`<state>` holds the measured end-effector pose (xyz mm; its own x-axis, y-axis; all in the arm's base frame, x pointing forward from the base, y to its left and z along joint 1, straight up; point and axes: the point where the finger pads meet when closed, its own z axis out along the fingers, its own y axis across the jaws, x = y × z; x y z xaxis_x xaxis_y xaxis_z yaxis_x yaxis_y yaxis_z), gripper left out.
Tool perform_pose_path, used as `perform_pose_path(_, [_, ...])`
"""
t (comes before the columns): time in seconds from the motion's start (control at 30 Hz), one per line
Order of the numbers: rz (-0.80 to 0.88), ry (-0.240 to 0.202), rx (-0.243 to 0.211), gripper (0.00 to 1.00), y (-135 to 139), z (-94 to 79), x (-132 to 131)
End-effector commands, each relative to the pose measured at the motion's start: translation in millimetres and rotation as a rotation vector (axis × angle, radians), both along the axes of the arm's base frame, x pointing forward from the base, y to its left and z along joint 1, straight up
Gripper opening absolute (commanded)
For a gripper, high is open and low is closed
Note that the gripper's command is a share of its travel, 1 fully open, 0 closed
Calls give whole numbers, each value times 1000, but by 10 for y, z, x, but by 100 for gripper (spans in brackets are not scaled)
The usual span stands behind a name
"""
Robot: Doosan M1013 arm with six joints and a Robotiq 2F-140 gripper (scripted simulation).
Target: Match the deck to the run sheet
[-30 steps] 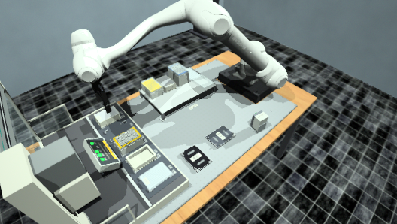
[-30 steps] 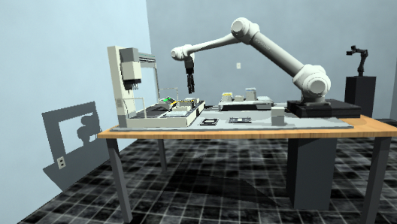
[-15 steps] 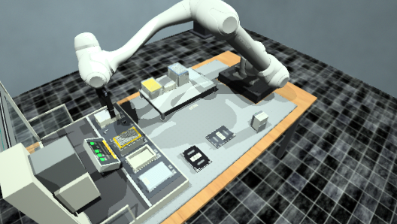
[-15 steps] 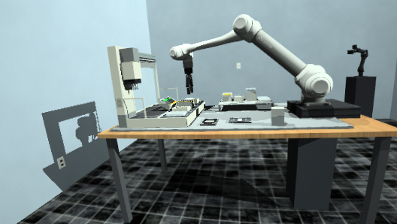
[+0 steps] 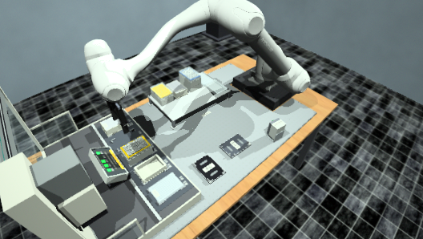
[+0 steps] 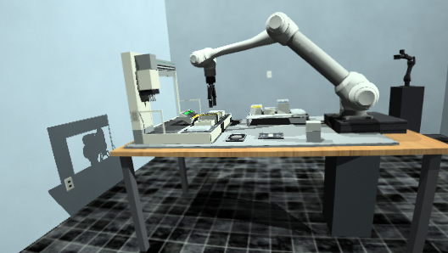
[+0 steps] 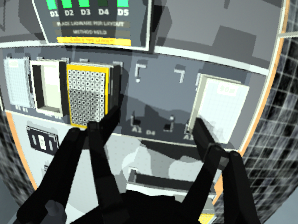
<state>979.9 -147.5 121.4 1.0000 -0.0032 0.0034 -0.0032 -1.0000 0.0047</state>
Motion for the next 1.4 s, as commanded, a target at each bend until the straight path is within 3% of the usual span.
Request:
perform_pose_path(0.0, [0,-2,0,79,60,17,5])
perform_pose_path(1.1, [0,-2,0,79,61,17,4])
perform_pose_path(1.37, [0,-2,0,79,360,15,5])
